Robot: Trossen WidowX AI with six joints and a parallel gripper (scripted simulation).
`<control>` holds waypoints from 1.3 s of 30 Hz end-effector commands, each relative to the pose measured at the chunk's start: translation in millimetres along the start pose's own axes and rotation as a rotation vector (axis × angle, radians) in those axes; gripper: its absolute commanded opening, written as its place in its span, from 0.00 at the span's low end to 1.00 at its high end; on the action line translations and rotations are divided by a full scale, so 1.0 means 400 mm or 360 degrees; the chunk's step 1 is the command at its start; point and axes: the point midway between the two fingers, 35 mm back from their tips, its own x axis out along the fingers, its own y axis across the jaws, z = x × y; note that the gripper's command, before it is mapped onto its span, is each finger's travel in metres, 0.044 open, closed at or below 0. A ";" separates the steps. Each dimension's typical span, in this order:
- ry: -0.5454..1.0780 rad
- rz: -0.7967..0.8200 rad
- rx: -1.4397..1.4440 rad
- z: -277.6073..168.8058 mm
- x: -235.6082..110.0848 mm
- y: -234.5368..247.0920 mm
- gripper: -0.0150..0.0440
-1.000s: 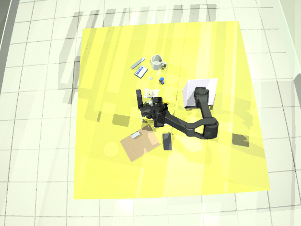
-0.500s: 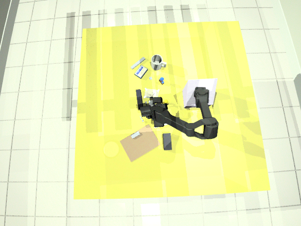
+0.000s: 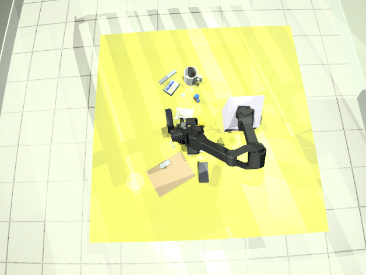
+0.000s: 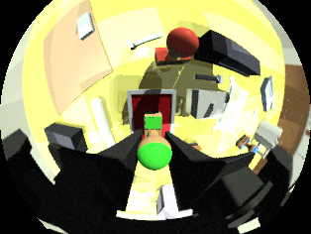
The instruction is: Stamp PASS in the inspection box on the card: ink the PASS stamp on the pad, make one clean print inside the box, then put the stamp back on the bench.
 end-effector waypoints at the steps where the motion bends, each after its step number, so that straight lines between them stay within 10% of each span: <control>1: 0.0001 0.0001 -0.0004 0.000 -0.006 0.000 0.25; 39: 0.0001 -0.0007 0.0041 0.010 -0.131 -0.018 0.25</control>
